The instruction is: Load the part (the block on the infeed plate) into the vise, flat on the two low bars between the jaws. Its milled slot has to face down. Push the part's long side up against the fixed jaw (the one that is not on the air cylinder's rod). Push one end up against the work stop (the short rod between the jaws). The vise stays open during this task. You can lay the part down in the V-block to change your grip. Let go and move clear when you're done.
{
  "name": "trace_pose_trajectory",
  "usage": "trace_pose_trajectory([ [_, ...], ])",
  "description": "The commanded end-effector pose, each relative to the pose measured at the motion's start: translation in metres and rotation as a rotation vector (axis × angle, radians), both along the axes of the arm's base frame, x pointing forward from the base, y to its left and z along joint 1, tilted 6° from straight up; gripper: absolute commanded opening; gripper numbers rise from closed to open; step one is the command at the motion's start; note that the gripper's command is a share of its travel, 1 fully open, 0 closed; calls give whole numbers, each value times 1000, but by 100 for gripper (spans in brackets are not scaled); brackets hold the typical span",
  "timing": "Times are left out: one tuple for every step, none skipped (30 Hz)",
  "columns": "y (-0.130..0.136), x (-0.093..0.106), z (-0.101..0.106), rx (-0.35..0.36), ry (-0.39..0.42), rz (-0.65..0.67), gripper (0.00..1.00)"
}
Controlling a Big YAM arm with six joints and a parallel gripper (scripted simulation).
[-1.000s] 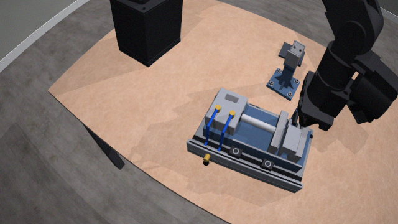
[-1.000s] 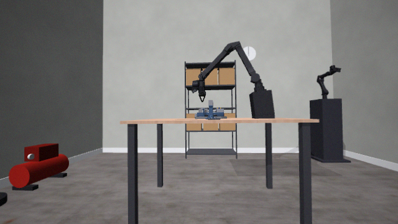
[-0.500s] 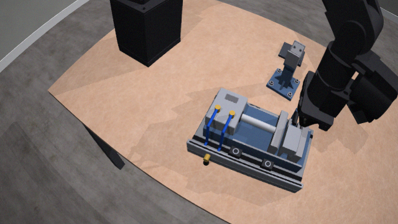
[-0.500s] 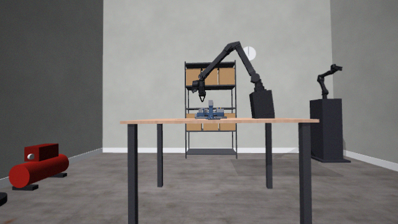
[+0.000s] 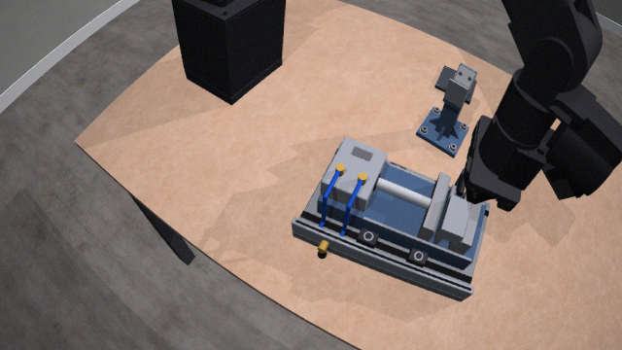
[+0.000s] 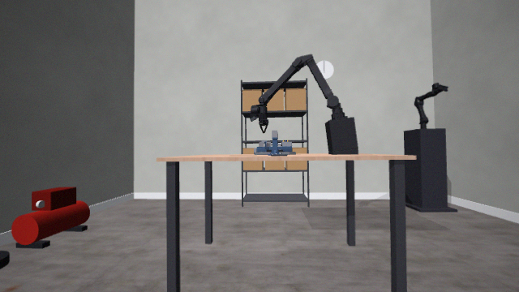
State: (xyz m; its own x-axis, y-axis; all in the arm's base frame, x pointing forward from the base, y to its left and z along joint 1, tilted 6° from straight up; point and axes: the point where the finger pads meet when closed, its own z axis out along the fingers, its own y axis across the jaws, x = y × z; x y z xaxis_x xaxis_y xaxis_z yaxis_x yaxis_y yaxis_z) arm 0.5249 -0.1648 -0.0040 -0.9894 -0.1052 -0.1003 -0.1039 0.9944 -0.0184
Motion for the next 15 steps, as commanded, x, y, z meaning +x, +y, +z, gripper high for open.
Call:
trace_pose_trajectory([
  [-43,13,9,-9,-26,-9,0],
  [-46,13,9,-10,-26,-9,0],
  [-47,13,9,-10,-25,-9,0],
  [-47,13,9,-10,-25,-9,0],
  [-47,13,9,-10,-25,-9,0],
  [-36,17,13,-12,-31,11,0],
  [-32,12,10,-8,-22,14,0],
  [-32,12,10,-8,-22,14,0],
  [-32,14,10,-11,-28,14,0],
  [-32,14,10,-11,-28,14,0],
  [-32,14,10,-11,-28,14,0],
  [-32,14,10,-11,-28,14,0],
  [-32,14,10,-11,-28,14,0],
  [-38,12,10,-11,-28,5,0],
  [-42,10,10,-12,-28,-4,0],
])
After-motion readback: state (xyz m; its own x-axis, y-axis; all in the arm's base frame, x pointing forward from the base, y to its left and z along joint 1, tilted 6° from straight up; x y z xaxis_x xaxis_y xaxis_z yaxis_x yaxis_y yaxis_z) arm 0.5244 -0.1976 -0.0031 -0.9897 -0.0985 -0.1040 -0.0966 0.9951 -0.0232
